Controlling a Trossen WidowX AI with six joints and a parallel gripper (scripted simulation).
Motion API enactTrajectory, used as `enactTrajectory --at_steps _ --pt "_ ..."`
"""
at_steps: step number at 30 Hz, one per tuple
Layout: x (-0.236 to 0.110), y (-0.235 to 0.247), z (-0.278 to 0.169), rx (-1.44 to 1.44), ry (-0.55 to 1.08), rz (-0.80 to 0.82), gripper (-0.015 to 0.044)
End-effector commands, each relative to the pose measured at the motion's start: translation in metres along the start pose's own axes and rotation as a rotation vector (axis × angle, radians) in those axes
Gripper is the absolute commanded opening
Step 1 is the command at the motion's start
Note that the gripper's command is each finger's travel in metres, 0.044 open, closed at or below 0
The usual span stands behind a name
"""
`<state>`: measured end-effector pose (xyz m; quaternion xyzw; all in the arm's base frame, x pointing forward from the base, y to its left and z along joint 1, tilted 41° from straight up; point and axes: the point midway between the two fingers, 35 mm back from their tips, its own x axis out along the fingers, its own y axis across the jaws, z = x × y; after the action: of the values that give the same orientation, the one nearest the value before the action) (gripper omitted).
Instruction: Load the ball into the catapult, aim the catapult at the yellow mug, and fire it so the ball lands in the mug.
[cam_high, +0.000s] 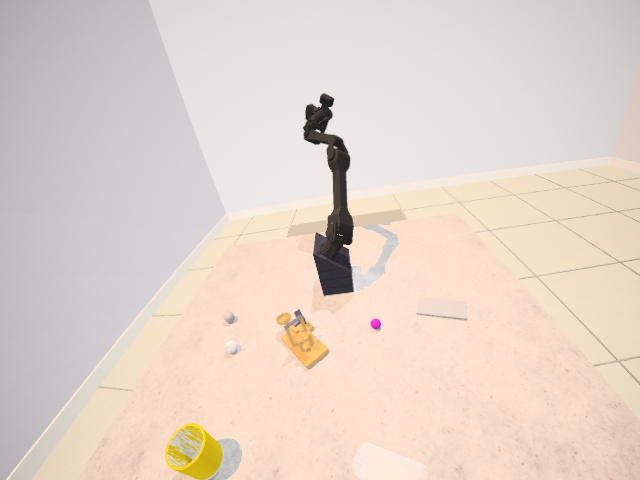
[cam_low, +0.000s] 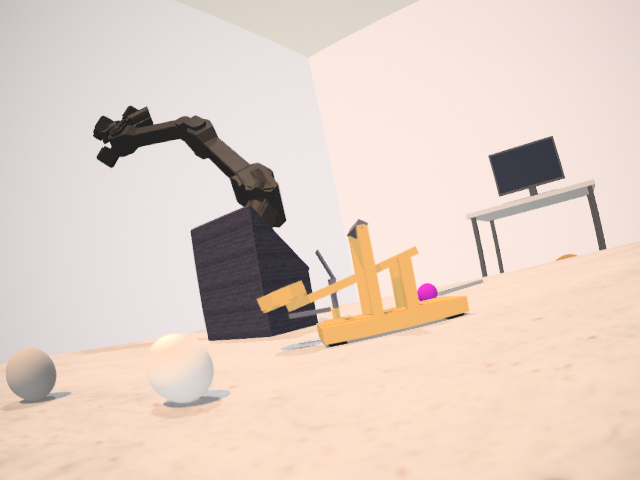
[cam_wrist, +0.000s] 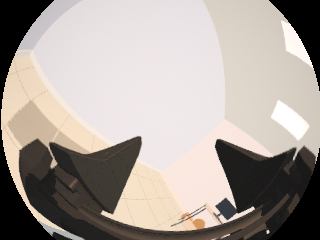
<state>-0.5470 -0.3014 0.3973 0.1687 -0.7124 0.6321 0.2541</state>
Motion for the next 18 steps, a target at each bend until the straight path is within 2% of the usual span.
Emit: enactTrajectory --at_steps 1,2,9,18 --pt "-0.001 0.0 0.002 0.001 -0.005 0.002 0.0426" --pt "-0.004 0.0 0.008 0.003 -0.021 0.006 0.044" --pt "-0.053 -0.007 0.086 0.031 -0.244 0.068 0.044" --pt "-0.138 -0.018 0.173 0.049 -0.545 0.129 0.044"
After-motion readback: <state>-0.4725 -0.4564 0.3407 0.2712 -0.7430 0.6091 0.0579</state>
